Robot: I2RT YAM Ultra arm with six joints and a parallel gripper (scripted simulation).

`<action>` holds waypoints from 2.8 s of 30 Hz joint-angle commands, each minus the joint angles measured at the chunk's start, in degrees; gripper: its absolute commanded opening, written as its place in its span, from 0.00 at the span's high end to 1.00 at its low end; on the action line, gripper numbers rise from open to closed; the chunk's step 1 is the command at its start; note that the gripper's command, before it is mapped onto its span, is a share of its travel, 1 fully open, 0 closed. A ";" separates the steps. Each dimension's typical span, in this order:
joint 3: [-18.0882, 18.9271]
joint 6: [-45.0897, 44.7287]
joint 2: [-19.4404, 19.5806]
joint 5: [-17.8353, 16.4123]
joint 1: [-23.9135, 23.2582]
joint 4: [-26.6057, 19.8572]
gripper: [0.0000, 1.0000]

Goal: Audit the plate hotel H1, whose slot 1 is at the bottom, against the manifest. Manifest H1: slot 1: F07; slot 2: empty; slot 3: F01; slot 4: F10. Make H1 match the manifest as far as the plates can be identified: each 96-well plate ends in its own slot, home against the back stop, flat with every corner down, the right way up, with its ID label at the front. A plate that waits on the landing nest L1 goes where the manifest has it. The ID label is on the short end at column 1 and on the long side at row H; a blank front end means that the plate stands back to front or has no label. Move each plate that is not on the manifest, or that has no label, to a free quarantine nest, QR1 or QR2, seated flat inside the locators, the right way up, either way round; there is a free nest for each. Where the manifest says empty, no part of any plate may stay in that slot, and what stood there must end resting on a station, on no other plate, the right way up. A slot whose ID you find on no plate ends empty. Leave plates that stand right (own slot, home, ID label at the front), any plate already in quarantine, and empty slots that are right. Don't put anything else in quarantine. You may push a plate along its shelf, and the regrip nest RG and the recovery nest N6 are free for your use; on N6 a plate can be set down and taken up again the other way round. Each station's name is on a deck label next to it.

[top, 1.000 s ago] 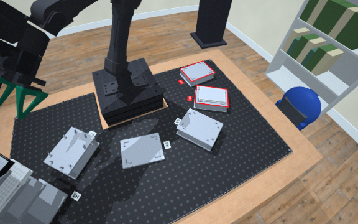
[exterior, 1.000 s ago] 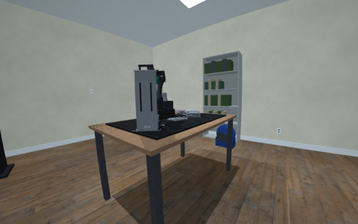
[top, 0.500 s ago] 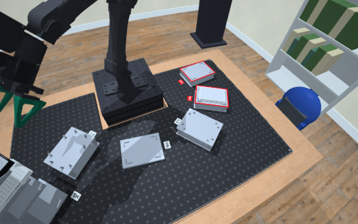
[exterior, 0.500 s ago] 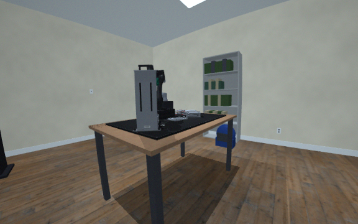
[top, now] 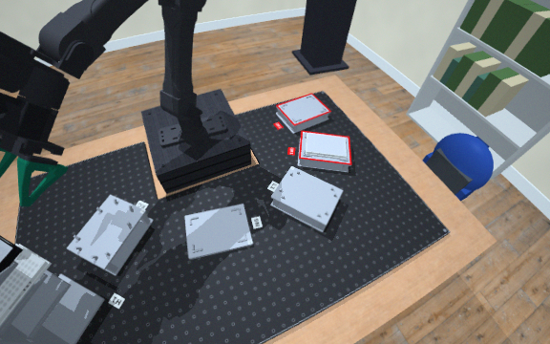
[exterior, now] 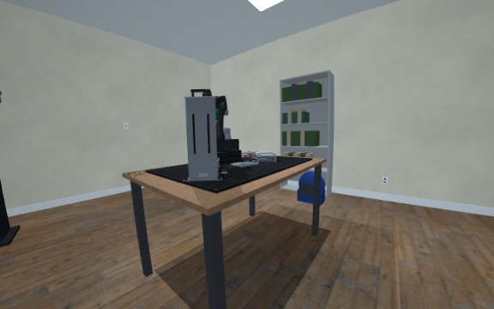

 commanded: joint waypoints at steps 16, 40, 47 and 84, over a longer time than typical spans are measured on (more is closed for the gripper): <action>0.33 0.15 -0.24 0.01 0.01 1.55 0.00; 0.33 0.15 -0.24 0.01 0.01 1.55 0.00; 0.33 0.15 -0.24 0.01 0.01 1.55 0.00; -3.04 -0.46 -5.51 -1.10 -1.25 -0.50 0.00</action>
